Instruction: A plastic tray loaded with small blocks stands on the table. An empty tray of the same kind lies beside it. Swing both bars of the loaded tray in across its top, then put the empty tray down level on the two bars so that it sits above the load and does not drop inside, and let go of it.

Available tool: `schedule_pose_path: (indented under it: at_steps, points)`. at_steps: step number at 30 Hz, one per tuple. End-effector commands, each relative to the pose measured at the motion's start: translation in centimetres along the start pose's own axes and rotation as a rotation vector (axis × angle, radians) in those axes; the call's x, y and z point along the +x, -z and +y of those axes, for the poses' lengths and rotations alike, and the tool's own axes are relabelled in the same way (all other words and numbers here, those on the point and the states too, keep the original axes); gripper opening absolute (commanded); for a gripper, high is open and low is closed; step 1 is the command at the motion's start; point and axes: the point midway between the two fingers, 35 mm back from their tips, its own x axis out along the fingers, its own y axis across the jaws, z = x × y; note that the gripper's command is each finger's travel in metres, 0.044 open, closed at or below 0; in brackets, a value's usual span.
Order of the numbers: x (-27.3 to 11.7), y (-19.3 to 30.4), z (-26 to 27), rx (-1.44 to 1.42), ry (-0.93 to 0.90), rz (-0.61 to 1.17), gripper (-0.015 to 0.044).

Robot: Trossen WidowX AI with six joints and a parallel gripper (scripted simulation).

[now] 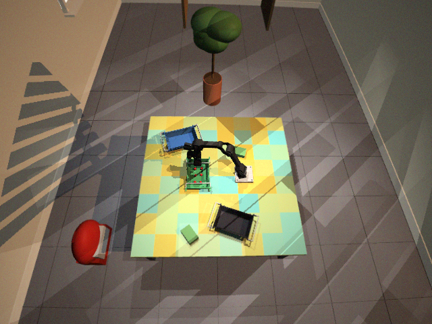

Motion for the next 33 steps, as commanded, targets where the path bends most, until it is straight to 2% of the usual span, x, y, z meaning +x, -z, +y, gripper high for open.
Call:
schedule_pose_path:
  at_steps: [1,6,13,14,23,33]
  points:
    - [0.0,0.0,0.0,0.0,0.0,0.0,0.0105]
    - [-1.1,-0.1,0.0,0.0,0.001,-0.002,0.0236]
    - [-8.0,0.1,0.1,0.002,0.004,-0.014,0.042]
    - [-5.2,-0.2,0.3,0.003,0.001,-0.005,0.044]
    - [-4.3,0.0,15.5,0.083,-0.005,-0.003,0.044]
    - [-3.1,7.8,31.3,0.189,-0.018,0.01,0.044]
